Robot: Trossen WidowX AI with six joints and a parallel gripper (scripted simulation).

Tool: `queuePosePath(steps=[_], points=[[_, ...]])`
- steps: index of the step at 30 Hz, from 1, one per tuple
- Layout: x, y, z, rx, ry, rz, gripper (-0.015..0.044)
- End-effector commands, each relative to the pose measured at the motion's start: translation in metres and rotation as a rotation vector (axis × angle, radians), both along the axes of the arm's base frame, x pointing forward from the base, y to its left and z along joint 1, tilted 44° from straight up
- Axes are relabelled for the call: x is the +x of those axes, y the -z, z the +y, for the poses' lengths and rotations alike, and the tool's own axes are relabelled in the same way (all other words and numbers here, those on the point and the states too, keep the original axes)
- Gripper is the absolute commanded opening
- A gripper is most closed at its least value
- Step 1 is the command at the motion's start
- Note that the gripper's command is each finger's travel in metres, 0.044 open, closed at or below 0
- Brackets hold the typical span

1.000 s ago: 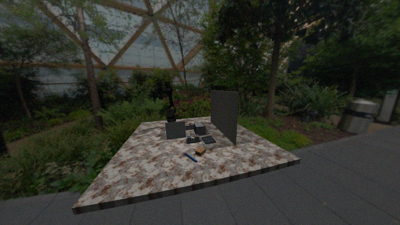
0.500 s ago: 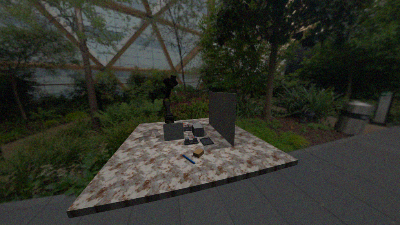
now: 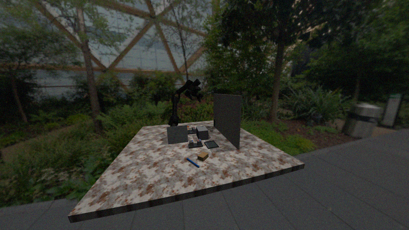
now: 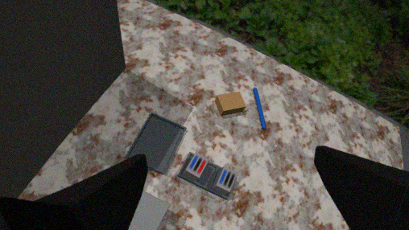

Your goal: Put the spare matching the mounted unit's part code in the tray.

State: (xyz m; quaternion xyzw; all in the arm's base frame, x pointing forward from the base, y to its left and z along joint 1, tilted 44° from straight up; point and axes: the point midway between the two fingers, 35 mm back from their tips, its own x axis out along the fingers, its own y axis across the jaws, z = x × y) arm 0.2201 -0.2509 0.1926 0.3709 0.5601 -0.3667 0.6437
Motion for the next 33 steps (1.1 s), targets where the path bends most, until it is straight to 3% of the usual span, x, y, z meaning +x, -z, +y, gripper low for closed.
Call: queuePosePath(steps=[1,13,33], points=[[0.046,0.032,0.034,0.173,-0.283,-0.014,0.044],[0.149,0.091,0.158,0.652,-0.967,-0.273,0.044],[0.155,0.093,0.167,0.68,-1.005,-0.302,0.044]])
